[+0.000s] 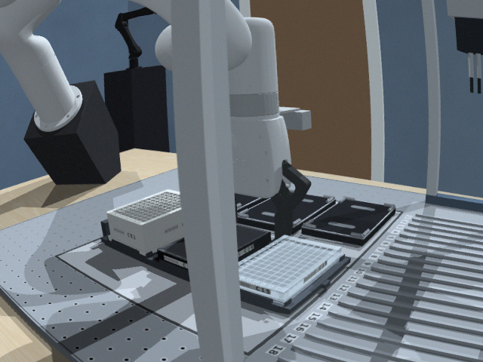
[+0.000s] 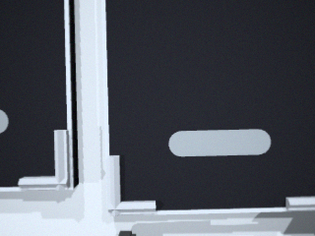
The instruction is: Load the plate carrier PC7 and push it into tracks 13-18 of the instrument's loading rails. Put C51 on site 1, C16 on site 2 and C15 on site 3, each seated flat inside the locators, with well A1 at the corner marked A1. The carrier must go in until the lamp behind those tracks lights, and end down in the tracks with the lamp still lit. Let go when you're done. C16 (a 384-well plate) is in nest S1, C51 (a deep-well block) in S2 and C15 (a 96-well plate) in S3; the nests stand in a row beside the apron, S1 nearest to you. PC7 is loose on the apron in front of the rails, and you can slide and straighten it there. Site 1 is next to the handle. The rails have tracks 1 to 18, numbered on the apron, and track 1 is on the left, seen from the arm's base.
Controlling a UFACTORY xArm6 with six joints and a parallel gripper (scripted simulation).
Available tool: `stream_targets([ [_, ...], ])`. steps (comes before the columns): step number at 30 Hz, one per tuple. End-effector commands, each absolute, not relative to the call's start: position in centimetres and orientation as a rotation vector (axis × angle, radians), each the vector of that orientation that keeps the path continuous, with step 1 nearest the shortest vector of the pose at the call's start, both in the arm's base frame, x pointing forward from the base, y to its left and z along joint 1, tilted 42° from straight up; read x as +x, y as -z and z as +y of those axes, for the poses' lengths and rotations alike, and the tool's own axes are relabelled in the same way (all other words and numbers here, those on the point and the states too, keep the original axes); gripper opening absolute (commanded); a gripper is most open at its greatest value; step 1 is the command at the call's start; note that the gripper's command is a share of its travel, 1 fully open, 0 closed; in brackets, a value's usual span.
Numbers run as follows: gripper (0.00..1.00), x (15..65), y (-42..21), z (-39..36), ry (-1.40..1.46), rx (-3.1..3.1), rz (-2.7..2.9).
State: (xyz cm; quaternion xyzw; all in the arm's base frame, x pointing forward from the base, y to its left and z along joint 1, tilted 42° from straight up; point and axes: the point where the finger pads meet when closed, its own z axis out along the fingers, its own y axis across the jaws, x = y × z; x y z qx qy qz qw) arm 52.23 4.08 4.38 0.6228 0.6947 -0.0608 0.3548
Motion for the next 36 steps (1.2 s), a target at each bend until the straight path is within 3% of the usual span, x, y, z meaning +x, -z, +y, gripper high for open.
stream_targets([
  [1,1.00,52.3,-4.6,4.0,0.154,1.608,1.795],
  [36,1.00,52.2,-5.5,2.7,0.154,1.608,1.795],
])
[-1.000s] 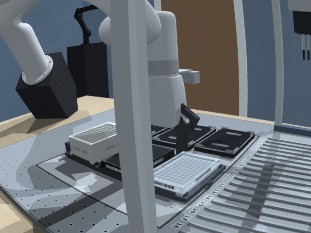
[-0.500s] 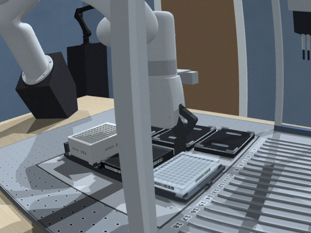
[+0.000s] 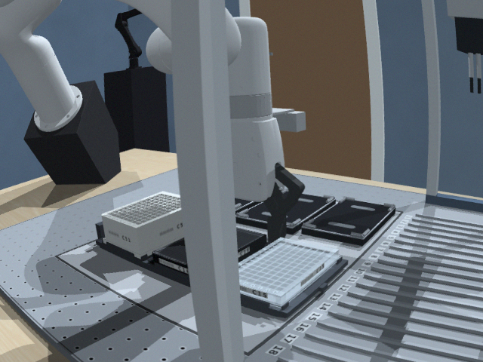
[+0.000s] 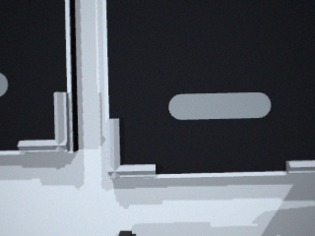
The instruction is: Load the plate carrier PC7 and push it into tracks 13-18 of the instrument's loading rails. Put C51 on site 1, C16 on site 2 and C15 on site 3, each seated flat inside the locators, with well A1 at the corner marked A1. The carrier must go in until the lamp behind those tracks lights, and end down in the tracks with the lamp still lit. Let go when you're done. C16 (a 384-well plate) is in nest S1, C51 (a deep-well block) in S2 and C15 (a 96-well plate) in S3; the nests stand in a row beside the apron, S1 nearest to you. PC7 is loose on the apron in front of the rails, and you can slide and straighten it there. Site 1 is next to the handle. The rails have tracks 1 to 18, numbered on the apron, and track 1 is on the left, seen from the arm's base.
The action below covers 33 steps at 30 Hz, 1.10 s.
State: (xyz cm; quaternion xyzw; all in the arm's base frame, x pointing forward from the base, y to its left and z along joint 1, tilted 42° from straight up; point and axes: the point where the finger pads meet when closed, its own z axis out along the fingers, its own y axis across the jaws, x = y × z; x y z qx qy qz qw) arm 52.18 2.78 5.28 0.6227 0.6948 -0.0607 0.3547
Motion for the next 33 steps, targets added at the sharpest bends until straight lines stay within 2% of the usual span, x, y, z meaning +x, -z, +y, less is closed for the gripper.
stream_targets([
  [1,1.00,52.2,-5.5,2.7,0.154,1.608,1.795],
  [33,1.00,52.2,-6.3,1.5,0.154,1.608,1.795],
])
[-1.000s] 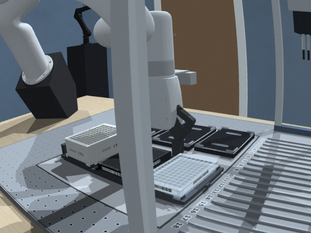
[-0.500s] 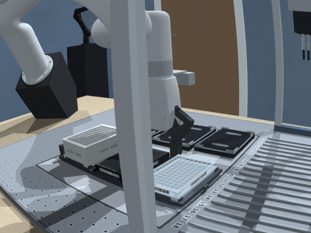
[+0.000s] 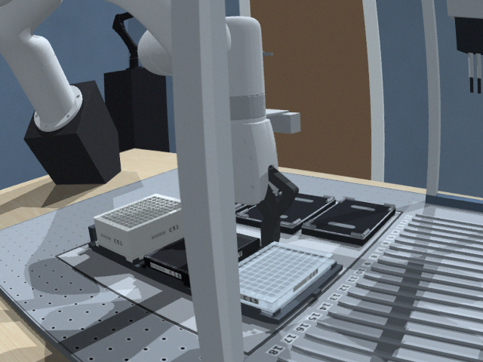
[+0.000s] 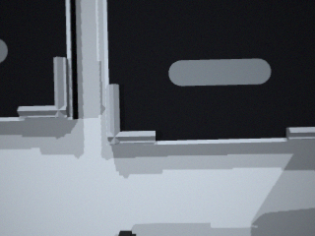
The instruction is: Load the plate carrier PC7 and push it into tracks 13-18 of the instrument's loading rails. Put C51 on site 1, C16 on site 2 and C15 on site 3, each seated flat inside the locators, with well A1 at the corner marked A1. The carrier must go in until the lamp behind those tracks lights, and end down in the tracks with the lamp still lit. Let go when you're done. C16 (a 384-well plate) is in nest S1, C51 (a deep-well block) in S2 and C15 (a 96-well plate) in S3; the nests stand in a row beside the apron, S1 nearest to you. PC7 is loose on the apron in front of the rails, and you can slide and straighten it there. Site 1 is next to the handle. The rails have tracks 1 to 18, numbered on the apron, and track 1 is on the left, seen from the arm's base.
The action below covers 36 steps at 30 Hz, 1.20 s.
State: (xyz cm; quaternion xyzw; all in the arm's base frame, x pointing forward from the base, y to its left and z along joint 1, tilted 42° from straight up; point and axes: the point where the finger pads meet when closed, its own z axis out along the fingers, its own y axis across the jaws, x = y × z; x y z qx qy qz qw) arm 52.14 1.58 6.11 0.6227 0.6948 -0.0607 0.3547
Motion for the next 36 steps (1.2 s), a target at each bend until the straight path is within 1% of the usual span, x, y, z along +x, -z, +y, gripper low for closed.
stream_targets([
  [1,1.00,52.2,-6.3,1.5,0.154,1.608,1.795],
  [36,1.00,52.2,-7.2,0.2,0.154,1.608,1.795],
])
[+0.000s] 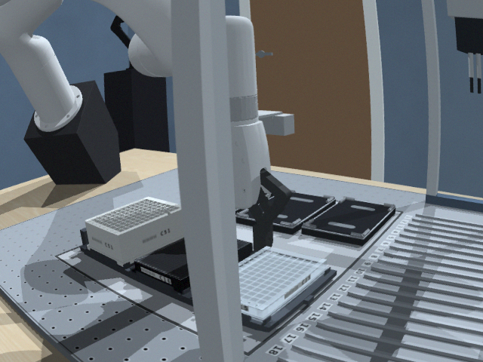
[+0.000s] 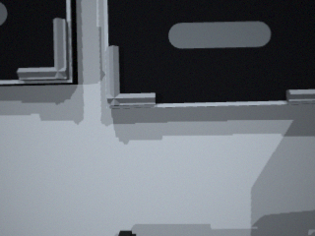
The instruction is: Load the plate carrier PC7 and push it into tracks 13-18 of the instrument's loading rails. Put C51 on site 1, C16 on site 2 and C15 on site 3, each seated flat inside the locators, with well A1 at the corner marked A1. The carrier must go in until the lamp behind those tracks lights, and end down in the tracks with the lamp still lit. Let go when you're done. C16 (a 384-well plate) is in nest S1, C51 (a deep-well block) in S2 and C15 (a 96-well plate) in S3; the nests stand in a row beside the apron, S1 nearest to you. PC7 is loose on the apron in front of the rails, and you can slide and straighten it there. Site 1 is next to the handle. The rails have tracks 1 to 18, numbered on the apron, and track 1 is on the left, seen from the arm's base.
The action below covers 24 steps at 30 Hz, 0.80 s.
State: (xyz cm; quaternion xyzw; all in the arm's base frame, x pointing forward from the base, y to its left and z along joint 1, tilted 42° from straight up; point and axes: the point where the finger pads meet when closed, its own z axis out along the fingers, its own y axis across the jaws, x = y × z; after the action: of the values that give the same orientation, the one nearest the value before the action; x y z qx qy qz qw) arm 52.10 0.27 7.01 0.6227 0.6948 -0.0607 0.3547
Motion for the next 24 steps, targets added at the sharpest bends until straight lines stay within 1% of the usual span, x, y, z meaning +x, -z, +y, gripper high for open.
stream_targets([
  [1,1.00,52.16,-7.24,0.17,0.154,1.608,1.795],
  [24,1.00,52.13,-7.78,-0.62,0.154,1.608,1.795],
])
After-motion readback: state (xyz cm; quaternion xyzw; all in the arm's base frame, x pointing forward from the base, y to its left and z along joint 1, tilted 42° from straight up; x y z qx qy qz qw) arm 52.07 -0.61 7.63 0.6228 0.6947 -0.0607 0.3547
